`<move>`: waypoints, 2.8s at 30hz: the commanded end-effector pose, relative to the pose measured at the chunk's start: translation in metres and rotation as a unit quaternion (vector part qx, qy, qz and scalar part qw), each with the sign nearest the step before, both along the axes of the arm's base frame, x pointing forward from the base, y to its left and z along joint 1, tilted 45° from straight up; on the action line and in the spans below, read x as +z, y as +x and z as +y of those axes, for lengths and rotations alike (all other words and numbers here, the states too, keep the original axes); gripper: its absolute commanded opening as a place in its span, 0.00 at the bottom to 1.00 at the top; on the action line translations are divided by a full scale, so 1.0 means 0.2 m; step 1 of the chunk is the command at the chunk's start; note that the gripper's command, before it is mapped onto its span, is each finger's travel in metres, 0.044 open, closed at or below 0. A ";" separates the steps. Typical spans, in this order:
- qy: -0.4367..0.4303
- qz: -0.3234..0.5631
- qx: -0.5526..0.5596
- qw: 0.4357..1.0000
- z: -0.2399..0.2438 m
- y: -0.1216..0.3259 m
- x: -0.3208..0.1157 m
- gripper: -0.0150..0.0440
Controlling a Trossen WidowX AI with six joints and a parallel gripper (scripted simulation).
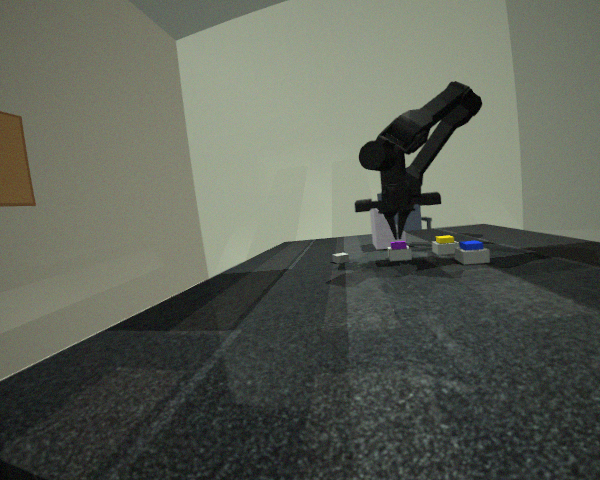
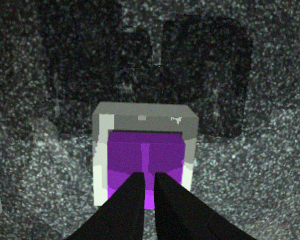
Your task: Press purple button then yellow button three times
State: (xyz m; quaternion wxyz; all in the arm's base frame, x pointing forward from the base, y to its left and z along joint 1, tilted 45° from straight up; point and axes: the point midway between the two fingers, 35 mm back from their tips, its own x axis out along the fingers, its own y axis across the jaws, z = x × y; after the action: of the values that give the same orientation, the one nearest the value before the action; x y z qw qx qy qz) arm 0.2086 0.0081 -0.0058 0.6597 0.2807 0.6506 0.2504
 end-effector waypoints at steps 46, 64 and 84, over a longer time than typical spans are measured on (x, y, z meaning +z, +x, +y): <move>0.004 0.006 -0.002 1.000 -0.28 -0.02 0.28 0.29; 0.006 0.007 -0.003 1.000 0.16 -0.12 0.65 0.29; 0.007 0.006 -0.003 1.000 0.41 -0.12 0.41 0.29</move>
State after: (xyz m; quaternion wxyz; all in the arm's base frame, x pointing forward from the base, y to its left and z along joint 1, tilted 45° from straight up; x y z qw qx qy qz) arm 0.1864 0.0859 0.0788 0.6558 0.2851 0.6523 0.2513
